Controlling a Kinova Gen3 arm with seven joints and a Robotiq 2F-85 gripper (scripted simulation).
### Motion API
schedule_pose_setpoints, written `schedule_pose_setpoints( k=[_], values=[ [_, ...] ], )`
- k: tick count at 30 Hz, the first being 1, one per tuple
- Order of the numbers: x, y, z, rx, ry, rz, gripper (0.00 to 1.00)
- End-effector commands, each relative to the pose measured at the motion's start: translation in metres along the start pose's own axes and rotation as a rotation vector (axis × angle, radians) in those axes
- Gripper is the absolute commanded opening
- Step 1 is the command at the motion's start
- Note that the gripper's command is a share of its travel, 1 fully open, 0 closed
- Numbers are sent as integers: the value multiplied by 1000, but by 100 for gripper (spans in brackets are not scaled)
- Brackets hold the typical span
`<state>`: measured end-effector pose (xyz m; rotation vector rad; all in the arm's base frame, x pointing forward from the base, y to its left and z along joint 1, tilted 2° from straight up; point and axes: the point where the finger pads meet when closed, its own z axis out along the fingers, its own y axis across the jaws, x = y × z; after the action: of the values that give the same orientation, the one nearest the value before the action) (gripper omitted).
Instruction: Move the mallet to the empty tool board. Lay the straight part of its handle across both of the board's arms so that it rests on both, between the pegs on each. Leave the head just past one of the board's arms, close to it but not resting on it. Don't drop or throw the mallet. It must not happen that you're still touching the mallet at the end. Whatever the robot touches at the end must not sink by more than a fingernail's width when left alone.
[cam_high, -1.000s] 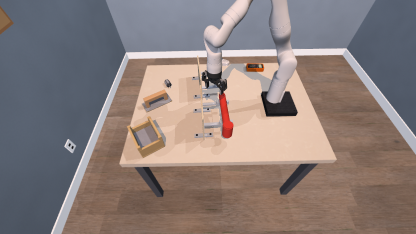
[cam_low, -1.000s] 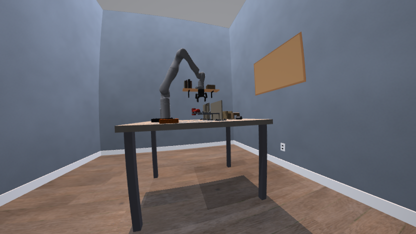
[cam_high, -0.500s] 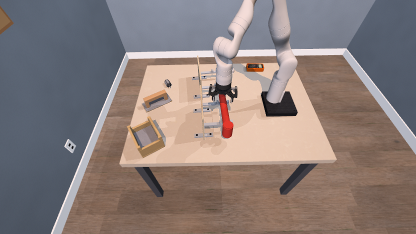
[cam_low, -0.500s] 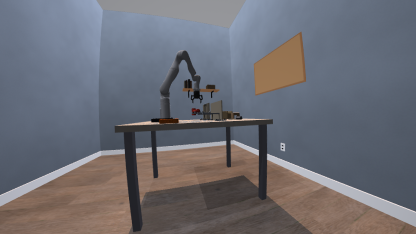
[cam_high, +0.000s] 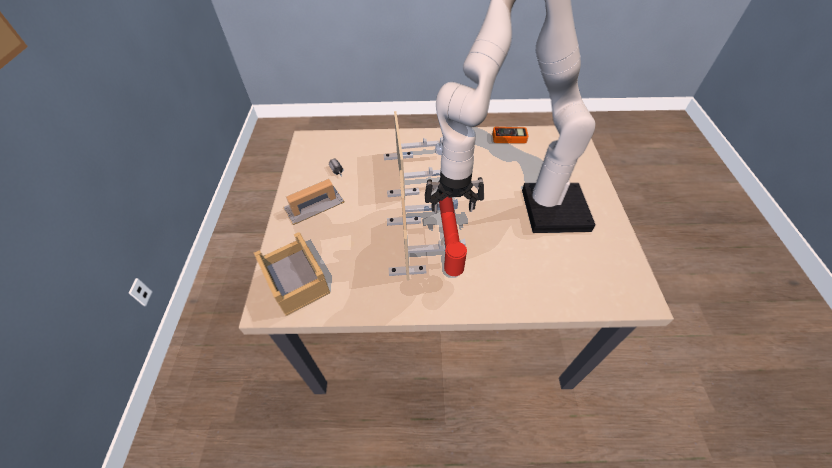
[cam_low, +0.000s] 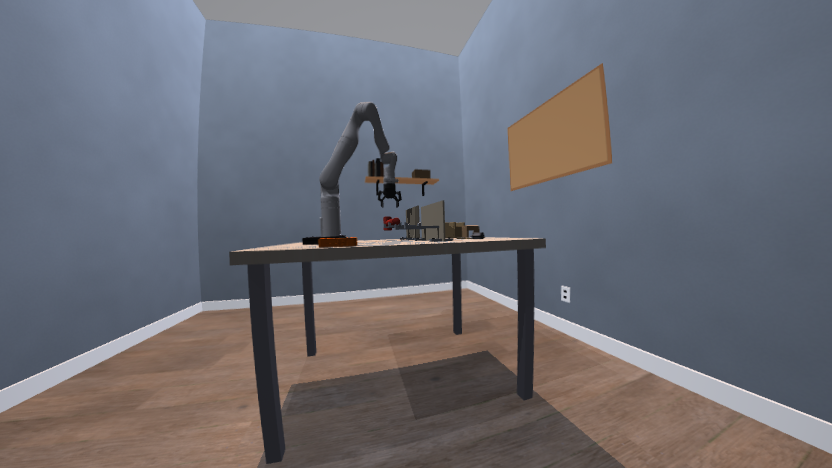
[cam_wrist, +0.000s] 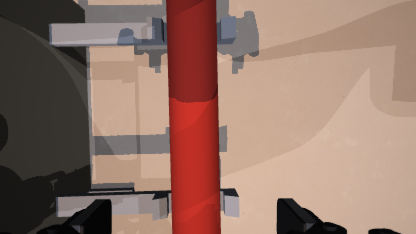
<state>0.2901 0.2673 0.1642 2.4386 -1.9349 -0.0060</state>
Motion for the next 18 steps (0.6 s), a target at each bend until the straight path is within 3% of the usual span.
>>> schedule_pose_setpoints(
  k=[1,13,18],
  values=[
    [-4,1,2,5,-3,-29,100],
    [-5,1,3,5,-3,-32,100],
    [-5,0,15,6,-2,-31,100]
  ],
)
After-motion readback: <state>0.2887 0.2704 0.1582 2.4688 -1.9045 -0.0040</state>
